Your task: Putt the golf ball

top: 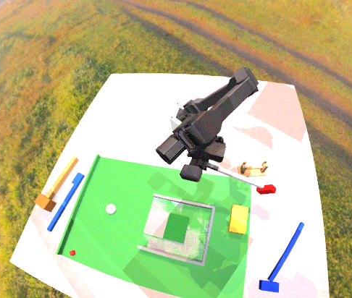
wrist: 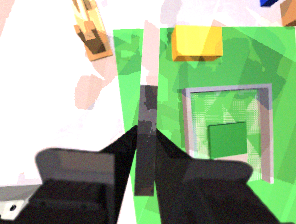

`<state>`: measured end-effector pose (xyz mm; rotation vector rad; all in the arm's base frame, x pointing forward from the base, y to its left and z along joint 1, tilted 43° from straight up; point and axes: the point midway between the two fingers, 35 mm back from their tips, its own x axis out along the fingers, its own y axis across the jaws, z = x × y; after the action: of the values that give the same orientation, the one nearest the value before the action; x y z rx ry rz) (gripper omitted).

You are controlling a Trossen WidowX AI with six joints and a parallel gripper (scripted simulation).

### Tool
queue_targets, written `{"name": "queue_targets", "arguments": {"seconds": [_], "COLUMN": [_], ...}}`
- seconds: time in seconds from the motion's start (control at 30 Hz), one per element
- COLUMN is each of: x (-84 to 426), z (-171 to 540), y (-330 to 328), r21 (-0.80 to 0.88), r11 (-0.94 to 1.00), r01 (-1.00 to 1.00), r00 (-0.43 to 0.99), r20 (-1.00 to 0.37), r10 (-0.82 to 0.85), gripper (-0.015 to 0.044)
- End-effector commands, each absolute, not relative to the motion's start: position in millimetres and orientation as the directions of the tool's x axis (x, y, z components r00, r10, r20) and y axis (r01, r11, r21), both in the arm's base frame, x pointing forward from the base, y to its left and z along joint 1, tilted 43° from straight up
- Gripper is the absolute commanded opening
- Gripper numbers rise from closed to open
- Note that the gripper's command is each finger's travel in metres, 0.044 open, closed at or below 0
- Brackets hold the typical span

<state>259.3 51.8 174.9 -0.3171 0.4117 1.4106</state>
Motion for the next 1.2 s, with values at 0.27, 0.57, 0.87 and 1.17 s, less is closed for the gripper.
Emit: {"name": "queue_targets", "arguments": {"seconds": [0.27, 0.57, 0.87, 1.17], "x": [297, 314, 320, 315], "z": [138, 103, 63, 20], "y": [-10, -59, -111, -161], "r21": [0.222, 0.352, 0.465, 0.557], "r11": [0.336, 0.472, 0.589, 0.679], "r01": [-0.915, -0.808, -0.661, -0.478], "r00": [0.178, 0.215, 0.243, 0.261], "r20": [-0.524, -0.569, -0.61, -0.648], "r10": [0.833, 0.794, 0.754, 0.716], "gripper": [0.0, 0.0, 0.0, 0.0]}}
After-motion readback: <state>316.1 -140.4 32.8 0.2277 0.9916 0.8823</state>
